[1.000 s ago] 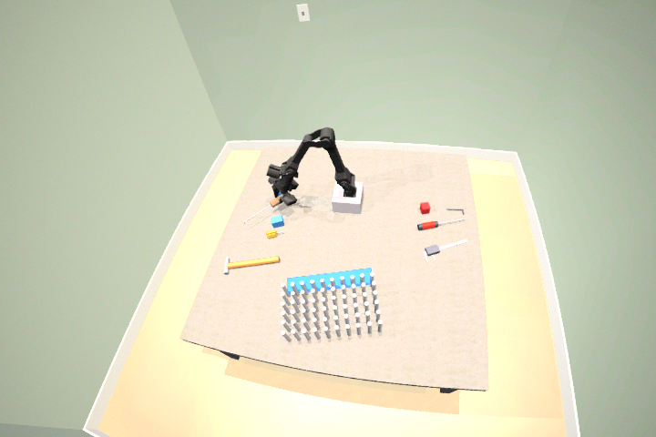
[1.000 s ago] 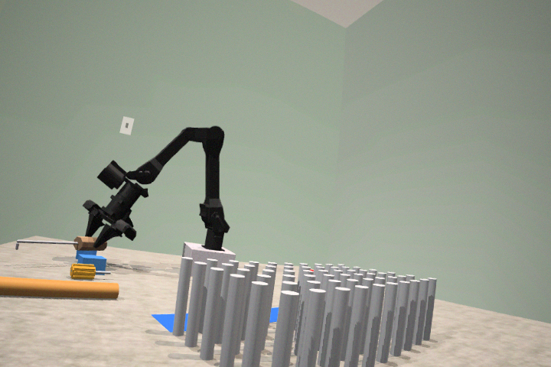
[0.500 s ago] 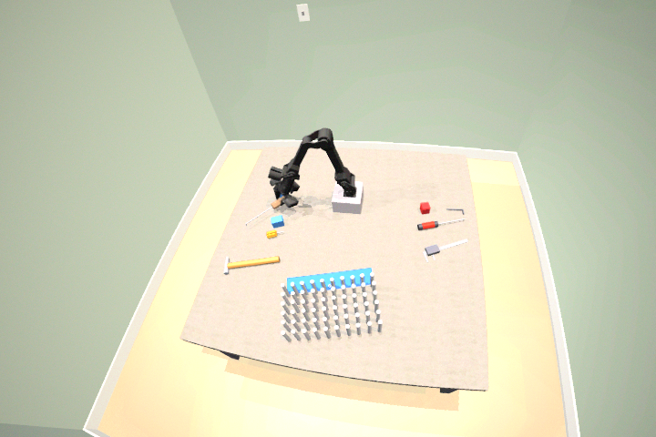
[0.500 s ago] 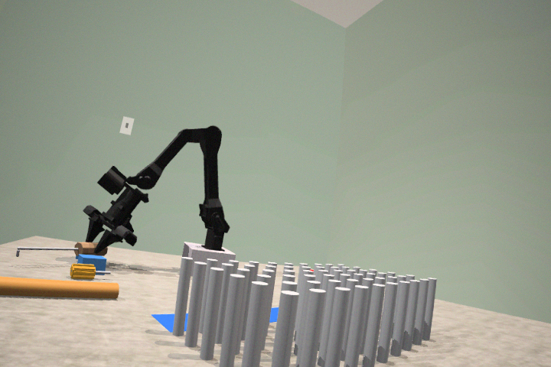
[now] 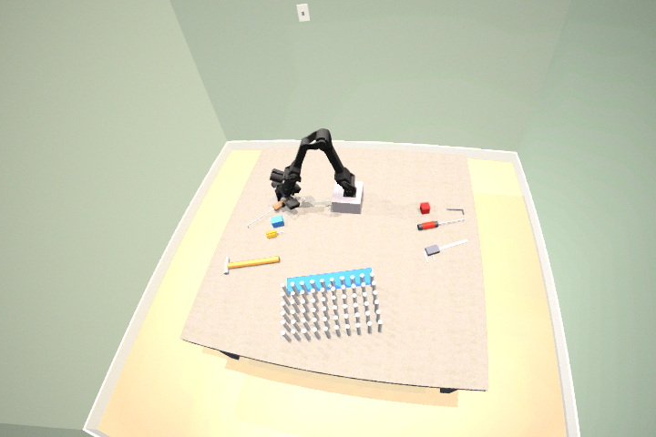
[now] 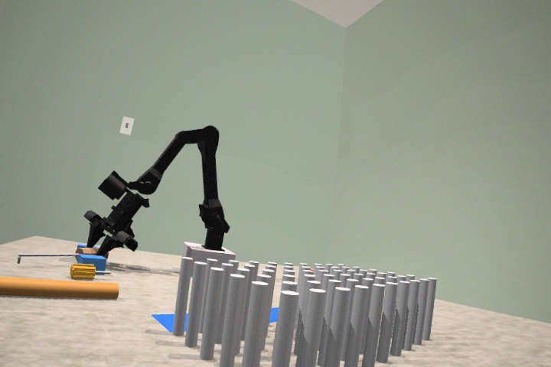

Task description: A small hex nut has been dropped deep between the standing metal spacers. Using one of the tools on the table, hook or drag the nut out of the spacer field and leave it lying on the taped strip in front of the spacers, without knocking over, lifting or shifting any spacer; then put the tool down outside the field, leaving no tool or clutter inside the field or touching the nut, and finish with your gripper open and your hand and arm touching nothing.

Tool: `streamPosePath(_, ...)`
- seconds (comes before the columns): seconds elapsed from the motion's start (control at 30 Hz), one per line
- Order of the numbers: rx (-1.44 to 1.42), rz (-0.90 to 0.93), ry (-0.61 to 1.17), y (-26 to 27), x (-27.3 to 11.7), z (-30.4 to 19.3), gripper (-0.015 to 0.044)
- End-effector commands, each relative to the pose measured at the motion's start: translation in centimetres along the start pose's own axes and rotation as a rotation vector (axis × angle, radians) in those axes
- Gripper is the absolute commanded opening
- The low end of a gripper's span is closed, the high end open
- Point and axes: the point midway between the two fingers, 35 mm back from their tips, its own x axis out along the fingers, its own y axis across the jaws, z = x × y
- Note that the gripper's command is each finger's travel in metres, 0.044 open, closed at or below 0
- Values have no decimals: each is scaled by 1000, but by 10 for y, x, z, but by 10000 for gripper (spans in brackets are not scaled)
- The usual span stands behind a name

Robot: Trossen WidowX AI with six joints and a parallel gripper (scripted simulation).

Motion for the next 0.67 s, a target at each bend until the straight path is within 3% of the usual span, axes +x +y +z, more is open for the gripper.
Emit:
streamPosePath(0.0, 6, -2, -6, -4, 3, 5, 0)
streamPosePath(0.1, 6, -2, -6, -5, 4, 6, 0)
streamPosePath(0.63, 0, 0, 0, -2, 3, 2, 420)
